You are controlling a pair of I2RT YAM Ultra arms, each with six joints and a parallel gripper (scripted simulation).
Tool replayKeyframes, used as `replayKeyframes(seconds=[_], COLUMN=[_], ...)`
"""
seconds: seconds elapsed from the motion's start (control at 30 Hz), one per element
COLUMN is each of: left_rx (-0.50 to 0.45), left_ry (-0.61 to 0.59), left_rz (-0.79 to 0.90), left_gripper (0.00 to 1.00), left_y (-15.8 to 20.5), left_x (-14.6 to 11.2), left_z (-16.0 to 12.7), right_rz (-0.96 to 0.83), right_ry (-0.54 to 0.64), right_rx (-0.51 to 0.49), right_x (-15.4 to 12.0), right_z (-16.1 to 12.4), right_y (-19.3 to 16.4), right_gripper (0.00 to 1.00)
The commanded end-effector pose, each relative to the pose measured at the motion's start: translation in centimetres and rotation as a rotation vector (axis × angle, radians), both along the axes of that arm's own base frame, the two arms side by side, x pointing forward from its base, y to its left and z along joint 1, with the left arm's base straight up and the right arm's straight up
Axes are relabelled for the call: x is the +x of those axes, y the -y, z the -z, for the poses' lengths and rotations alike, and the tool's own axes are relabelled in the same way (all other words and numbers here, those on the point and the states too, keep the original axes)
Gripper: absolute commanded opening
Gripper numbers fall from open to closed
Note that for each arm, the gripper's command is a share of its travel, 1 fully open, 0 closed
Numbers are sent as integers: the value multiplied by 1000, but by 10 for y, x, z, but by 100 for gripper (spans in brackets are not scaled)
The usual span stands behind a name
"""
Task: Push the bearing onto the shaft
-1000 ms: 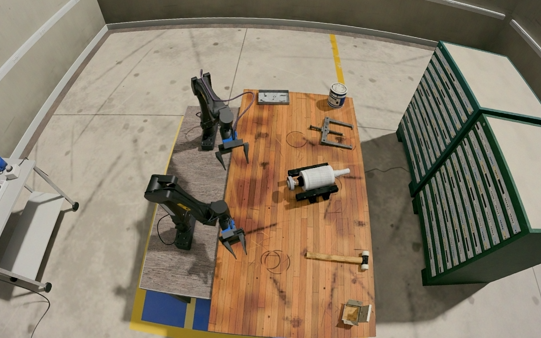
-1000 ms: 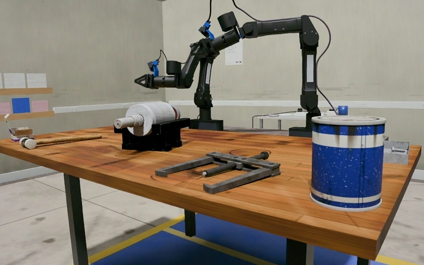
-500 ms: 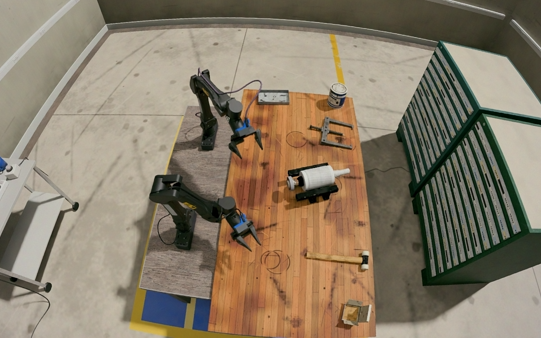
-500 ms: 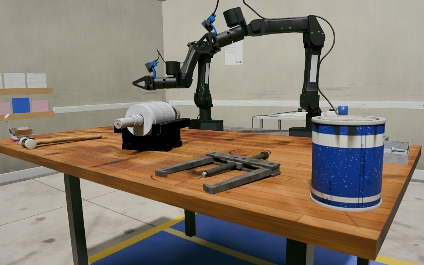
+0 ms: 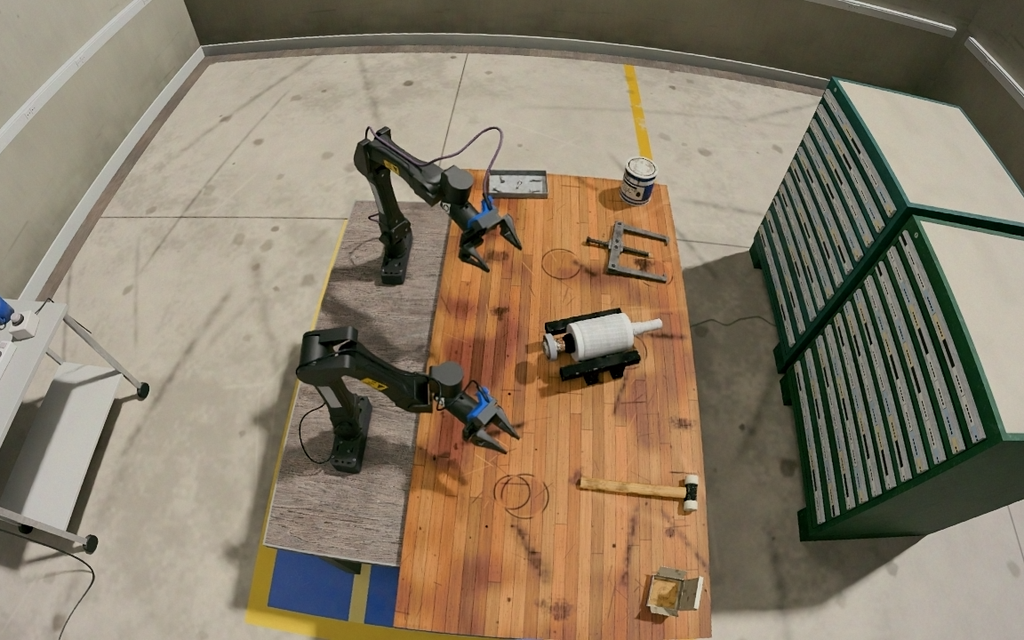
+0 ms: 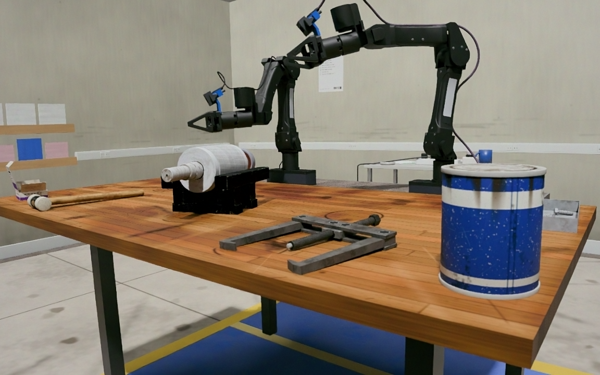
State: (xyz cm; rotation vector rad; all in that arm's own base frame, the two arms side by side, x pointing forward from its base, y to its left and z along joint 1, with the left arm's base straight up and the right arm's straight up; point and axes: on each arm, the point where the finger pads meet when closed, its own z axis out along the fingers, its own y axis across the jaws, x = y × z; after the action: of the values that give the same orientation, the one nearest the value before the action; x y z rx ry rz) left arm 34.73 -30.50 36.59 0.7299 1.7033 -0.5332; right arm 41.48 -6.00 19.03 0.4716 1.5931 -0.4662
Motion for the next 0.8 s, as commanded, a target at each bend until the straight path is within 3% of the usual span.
replayKeyframes(seconds=[0.0,0.37,0.77], left_rx=[-37,-72,-100], left_ry=[30,76,124], left_rz=[-26,-218,-394], left_gripper=[100,100,100], left_y=[-13,-87,-157], left_x=[-2,27,41], left_z=[-14,-25,-34], right_rz=[-68,-286,-486], right_ry=[-8,-88,-165], right_rx=[11,24,42], right_x=[16,44,59], right_z=[-1,21,45], right_y=[-16,-83,-150], right_gripper=[44,44,44])
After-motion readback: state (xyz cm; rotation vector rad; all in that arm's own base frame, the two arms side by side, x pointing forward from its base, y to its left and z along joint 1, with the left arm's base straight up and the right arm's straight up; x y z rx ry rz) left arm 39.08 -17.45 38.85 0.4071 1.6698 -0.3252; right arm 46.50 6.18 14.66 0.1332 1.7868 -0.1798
